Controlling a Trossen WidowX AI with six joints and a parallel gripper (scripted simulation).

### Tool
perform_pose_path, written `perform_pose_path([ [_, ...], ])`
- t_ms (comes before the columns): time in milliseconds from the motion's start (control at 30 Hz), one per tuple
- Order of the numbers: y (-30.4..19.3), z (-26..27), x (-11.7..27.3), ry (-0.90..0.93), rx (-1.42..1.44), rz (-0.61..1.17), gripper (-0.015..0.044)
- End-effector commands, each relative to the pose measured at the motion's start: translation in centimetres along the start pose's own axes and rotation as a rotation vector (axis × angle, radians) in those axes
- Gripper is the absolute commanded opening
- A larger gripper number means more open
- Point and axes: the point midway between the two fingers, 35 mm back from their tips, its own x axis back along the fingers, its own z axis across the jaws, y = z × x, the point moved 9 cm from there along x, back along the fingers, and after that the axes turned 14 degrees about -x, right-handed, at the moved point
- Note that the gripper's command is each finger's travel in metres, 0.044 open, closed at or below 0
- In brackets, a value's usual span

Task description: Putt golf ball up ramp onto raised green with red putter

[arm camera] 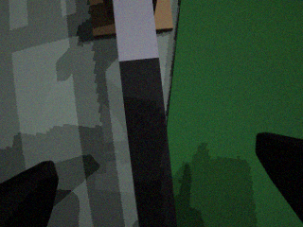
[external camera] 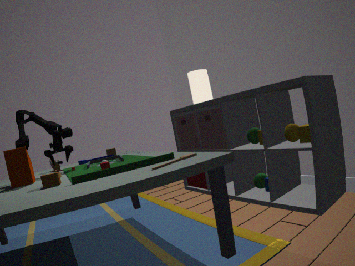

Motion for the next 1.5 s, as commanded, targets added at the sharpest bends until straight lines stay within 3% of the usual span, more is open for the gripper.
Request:
perform_pose_path([
  [0,-0.4,0.2,-0.7,0.006,-0.014,0.008,0.044],
  [600,-0.8,0.1,-2.3,0.005,-0.014,0.006,0.044],
  [1100,-0.6,0.0,-2.1,0.004,-0.002,-0.001,0.0046],
  [1467,-0.6,-0.1,-1.8,0.004,-0.002,0.003,0.0],
])
